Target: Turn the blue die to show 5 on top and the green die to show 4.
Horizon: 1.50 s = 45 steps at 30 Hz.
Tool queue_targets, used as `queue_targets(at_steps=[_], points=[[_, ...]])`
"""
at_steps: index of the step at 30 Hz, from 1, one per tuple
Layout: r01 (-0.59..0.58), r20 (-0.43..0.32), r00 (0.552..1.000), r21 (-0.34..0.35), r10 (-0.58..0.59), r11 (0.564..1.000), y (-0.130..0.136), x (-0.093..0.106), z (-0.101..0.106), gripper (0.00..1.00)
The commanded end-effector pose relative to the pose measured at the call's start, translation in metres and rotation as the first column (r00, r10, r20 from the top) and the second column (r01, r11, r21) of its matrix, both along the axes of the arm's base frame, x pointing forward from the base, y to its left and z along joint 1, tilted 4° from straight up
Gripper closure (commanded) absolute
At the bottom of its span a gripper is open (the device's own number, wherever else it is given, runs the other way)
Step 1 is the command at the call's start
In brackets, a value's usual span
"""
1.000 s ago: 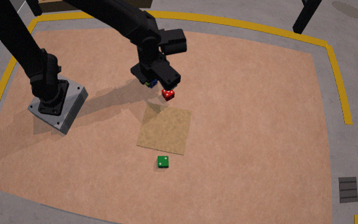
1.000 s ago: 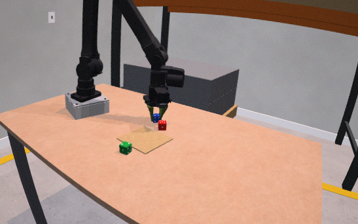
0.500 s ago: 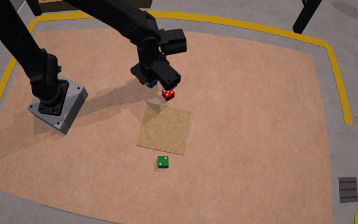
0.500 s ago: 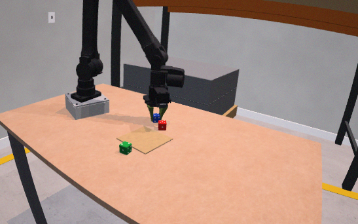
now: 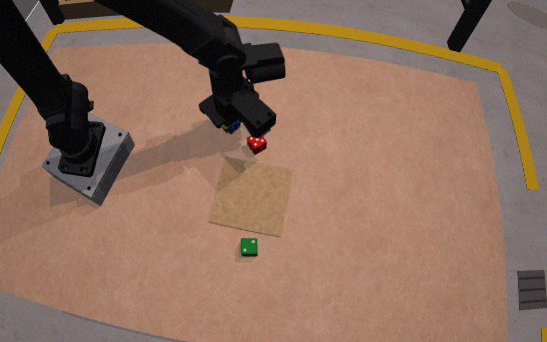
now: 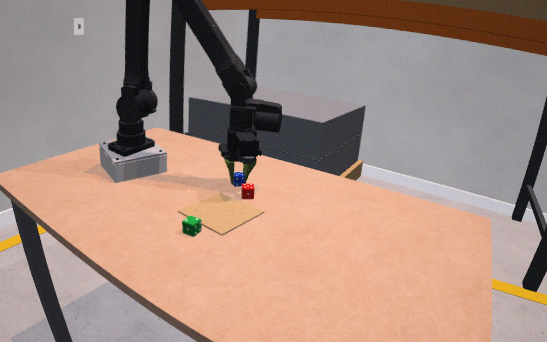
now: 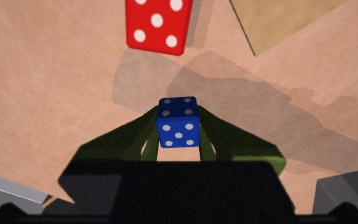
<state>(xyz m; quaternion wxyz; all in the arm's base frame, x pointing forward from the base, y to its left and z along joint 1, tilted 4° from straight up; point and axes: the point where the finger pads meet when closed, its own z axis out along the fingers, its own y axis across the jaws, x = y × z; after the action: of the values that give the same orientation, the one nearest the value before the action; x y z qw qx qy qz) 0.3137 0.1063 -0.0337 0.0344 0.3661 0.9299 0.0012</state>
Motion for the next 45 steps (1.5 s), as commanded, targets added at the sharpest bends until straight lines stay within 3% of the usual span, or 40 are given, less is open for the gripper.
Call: queue_targets(at_steps=[1,9,13,15,16,26,28,32,38,45], points=[[0.012,0.059,0.998,0.019,-0.013,1.0,0.003,0.024,0.034,0.74],[0.001,0.066,0.998,0.023,-0.003,1.0,0.012,0.017,0.097,0.74],[0.001,0.068,0.998,0.023,-0.003,1.0,0.012,0.015,0.118,0.74],[0.001,0.068,0.998,0.023,-0.003,1.0,0.012,0.015,0.118,0.74],[0.002,-0.007,1.0,-0.006,-0.002,1.0,0.004,-0.007,0.093,0.74],[-0.003,0.021,1.0,0.006,0.002,1.0,0.008,0.003,0.105,0.74],[-0.008,0.039,0.999,0.01,0.008,1.0,0.002,0.018,0.112,0.74],[-0.043,0.038,0.998,0.007,0.043,0.999,-0.004,0.025,0.113,0.74],[-0.281,0.032,0.959,-0.021,0.282,0.959,-0.057,0.07,0.121,0.74],[-0.384,0.026,0.923,-0.035,0.385,0.923,-0.085,0.087,0.123,0.74]])
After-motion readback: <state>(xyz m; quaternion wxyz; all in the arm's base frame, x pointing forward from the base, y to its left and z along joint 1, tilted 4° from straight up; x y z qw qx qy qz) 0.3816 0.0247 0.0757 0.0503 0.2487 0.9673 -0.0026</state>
